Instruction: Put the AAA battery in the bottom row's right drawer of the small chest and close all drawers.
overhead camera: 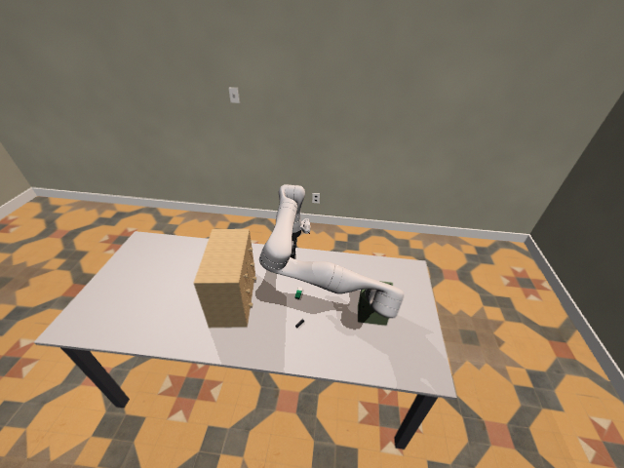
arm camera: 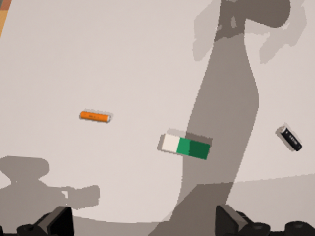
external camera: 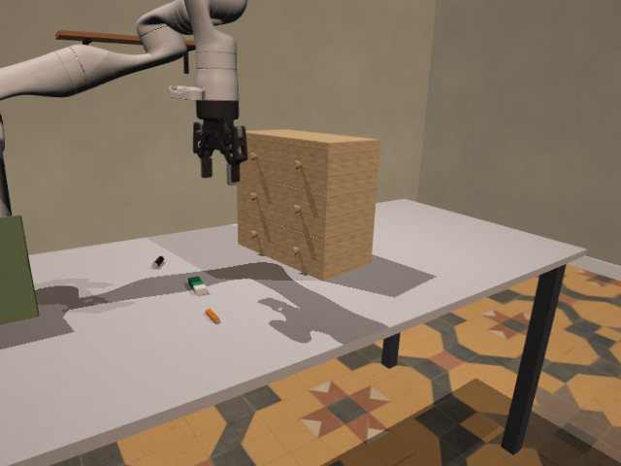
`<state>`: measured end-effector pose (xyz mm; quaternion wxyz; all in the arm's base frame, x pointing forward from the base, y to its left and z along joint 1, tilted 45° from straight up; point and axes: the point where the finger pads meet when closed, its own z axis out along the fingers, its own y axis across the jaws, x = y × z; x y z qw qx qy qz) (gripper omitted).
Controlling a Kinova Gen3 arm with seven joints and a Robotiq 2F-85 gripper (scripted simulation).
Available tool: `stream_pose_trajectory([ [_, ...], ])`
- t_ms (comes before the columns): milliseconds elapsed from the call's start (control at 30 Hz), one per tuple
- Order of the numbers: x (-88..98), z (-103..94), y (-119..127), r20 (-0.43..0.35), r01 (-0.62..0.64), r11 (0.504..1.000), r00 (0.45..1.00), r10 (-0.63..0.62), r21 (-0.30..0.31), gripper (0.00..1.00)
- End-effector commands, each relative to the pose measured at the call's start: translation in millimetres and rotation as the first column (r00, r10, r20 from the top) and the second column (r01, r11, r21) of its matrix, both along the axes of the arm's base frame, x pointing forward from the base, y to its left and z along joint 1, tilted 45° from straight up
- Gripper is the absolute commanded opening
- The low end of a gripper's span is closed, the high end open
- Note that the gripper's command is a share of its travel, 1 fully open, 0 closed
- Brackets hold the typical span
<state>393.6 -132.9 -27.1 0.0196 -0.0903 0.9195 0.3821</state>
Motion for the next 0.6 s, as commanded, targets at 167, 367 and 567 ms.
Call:
stream_pose_trajectory([
  [167,1.2,-0.4,0.4,0.013,0.013,1.0,1.0,-0.013,0.003,1.0],
  [367,2.6,-1.5,1.9,0.028,0.029,1.0,0.999,-0.029,0.007,1.0],
  [567,6.0,-4.3,5.6,0.065,0.067,0.998,0.996,-0.068,0.018,1.0],
])
